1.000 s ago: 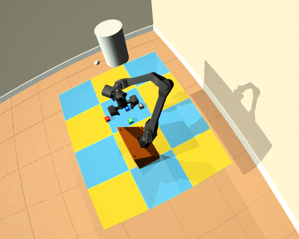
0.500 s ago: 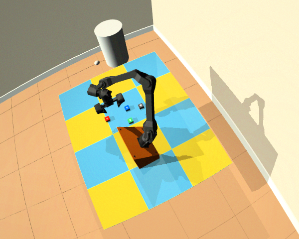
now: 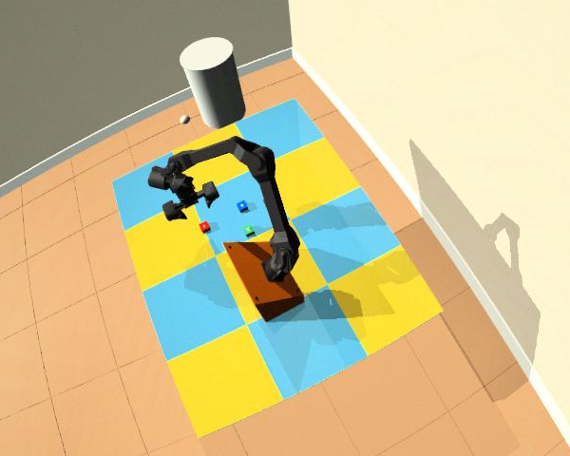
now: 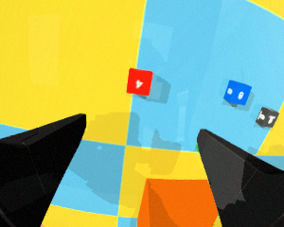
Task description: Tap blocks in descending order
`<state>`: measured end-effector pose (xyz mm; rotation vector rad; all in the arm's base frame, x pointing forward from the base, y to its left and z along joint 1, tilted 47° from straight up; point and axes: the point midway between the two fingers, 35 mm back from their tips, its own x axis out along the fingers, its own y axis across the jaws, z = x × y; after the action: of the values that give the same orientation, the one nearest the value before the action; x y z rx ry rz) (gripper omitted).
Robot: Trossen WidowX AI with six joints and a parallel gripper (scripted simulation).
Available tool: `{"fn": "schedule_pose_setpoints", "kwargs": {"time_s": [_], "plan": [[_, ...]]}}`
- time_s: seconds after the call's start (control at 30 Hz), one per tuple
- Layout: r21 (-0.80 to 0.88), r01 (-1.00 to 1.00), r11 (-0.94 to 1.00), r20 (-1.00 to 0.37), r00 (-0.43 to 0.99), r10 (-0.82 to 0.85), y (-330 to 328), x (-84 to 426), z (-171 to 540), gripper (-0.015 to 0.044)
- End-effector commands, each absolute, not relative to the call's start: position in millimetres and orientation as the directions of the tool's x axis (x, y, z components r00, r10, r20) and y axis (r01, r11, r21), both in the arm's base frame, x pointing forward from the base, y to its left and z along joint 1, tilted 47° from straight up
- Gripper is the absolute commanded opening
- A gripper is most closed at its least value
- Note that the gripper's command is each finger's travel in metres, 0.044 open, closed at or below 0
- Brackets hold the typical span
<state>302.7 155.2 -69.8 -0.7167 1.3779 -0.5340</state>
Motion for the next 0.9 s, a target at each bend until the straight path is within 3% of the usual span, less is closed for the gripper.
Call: {"fn": "schedule_pose_setpoints", "kwargs": {"time_s": [0.0,0.3,0.6,0.87], "plan": [[-0.722,-0.063,0.689,-0.690,0.131,-0.712,157,304,-70,0.0400],[-0.722,-0.062,0.690,-0.691,0.131,-0.711,156,305,-68,0.0400],[-0.724,-0.059,0.687,-0.688,0.131,-0.714,62,340,36,0.0400],[-0.728,-0.063,0.683,-0.684,0.131,-0.717,54,340,44,0.0400]]}}
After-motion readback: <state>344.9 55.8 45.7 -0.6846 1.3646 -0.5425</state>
